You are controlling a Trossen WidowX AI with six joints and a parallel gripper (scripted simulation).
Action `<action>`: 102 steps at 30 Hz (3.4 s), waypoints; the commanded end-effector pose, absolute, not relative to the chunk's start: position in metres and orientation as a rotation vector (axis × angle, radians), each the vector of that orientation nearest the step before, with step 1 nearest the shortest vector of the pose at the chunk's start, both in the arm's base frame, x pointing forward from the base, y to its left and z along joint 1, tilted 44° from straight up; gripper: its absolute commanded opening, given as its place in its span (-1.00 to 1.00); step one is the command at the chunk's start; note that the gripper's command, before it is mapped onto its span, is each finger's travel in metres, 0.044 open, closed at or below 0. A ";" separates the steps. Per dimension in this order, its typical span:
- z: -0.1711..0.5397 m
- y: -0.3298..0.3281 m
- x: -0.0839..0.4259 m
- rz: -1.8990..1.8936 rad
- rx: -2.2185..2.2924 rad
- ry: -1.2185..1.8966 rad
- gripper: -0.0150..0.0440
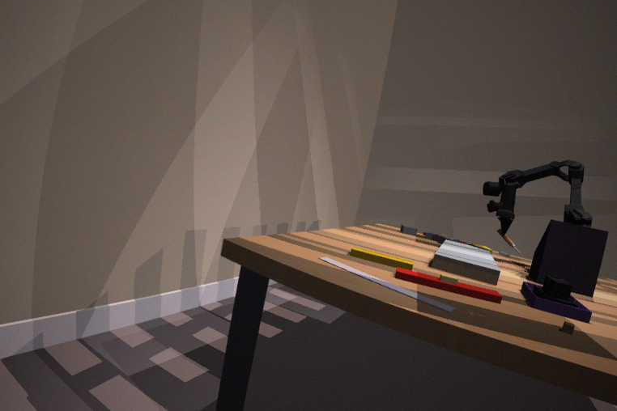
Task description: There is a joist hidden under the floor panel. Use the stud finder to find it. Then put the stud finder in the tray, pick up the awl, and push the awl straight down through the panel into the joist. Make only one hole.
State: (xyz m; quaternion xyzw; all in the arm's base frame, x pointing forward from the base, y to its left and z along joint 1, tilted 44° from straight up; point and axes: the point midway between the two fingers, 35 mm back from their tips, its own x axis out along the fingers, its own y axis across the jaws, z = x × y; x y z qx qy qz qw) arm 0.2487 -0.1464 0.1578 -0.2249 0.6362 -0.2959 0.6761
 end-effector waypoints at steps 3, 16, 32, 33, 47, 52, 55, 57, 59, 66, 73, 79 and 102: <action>0.170 -0.140 0.246 -0.674 -0.507 1.420 -0.49; 0.125 -0.096 0.299 -0.536 -0.622 1.201 -0.49; 0.086 -0.014 0.335 -0.343 -0.727 0.884 -0.49; 0.085 -0.009 0.336 -0.331 -0.732 0.865 -0.49; 0.069 0.058 0.329 -0.167 -0.767 0.605 -0.49; 0.069 0.059 0.329 -0.165 -0.767 0.601 -0.49; 0.068 0.059 0.329 -0.165 -0.767 0.602 -0.49; 0.068 0.058 0.329 -0.165 -0.767 0.602 -0.49; 0.066 0.057 0.329 -0.165 -0.767 0.602 -0.49; 0.063 0.054 0.330 -0.165 -0.767 0.602 -0.49; 0.059 0.051 0.331 -0.165 -0.767 0.603 -0.49; 0.056 0.048 0.331 -0.165 -0.767 0.603 -0.49; 0.044 0.036 0.333 -0.166 -0.767 0.602 -0.49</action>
